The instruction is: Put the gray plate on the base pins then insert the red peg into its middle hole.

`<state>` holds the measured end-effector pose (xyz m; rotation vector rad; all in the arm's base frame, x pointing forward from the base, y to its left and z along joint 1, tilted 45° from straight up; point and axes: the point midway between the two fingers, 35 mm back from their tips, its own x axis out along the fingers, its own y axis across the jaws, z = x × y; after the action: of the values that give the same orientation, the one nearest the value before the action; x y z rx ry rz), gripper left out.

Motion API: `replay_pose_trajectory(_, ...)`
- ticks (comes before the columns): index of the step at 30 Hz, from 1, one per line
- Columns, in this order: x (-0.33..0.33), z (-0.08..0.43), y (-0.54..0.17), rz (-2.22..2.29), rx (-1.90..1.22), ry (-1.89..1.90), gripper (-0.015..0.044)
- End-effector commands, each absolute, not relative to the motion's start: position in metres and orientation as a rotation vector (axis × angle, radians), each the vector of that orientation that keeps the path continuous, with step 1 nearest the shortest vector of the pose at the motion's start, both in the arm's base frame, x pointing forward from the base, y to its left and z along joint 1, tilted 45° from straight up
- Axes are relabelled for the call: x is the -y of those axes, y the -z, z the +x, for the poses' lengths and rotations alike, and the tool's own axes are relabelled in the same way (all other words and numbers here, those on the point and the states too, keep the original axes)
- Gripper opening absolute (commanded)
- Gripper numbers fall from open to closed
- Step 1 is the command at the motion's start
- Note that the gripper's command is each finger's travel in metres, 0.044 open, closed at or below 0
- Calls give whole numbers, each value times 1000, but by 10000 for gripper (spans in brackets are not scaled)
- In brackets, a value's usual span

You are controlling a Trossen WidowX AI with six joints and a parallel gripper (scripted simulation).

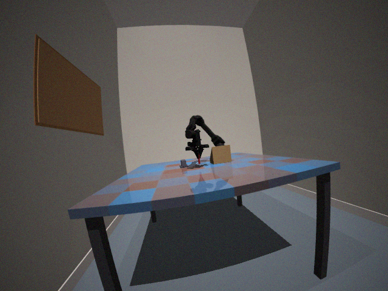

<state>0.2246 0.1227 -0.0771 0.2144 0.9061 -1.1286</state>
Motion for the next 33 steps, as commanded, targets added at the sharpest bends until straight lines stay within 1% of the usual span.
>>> replay_pose_trajectory(1,-133,224,69,222,-908,1125,0)
replay_pose_trajectory(12,-157,221,45,222,-909,1125,0)
replay_pose_trajectory(16,-149,225,49,216,-909,1128,0)
replay_pose_trajectory(33,-135,258,27,233,-913,1130,0)
